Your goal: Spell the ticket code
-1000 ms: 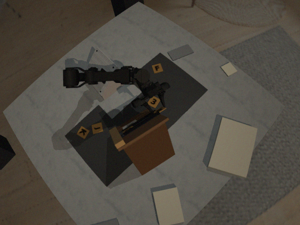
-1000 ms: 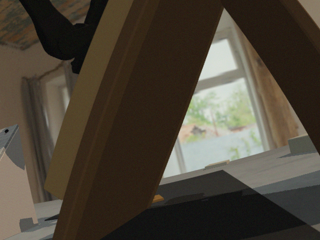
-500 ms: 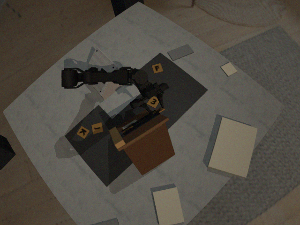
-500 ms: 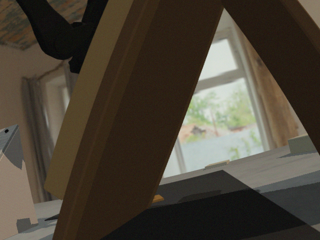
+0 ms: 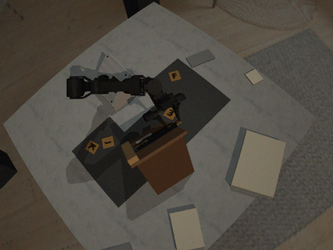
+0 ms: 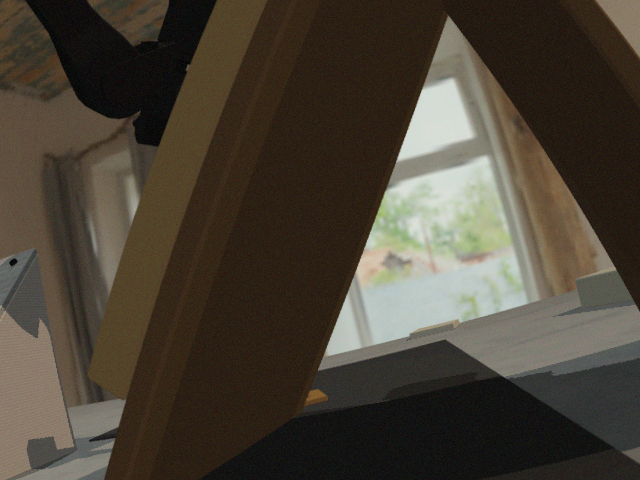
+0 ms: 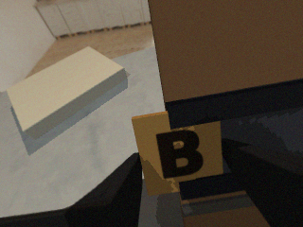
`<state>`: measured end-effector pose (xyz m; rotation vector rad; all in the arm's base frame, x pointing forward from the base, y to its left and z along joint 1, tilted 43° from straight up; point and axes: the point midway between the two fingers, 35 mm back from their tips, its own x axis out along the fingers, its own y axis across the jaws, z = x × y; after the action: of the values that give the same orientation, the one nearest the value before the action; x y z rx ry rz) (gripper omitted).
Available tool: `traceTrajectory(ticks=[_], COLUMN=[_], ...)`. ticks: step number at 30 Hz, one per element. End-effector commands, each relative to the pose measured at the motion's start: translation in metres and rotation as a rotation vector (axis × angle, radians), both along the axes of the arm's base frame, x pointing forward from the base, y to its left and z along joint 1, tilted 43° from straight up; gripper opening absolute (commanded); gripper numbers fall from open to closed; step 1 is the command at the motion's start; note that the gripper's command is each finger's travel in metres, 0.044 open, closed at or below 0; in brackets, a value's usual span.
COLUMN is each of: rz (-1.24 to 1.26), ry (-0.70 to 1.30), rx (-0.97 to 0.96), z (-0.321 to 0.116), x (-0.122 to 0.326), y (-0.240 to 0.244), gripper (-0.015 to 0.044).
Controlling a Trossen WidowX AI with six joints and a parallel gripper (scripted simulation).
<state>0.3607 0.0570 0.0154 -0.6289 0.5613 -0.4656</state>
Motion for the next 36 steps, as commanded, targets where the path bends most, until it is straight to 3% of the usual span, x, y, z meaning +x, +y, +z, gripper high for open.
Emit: traceTrajectory(ticks=[1,36], rz=[0.004,0.004], ry=[0.003,0.004], rx=[-0.002,-0.003], z=[0.001,0.011], x=[-0.001,-0.004], y=[-0.002,-0.013], gripper=[0.0000,0.0000])
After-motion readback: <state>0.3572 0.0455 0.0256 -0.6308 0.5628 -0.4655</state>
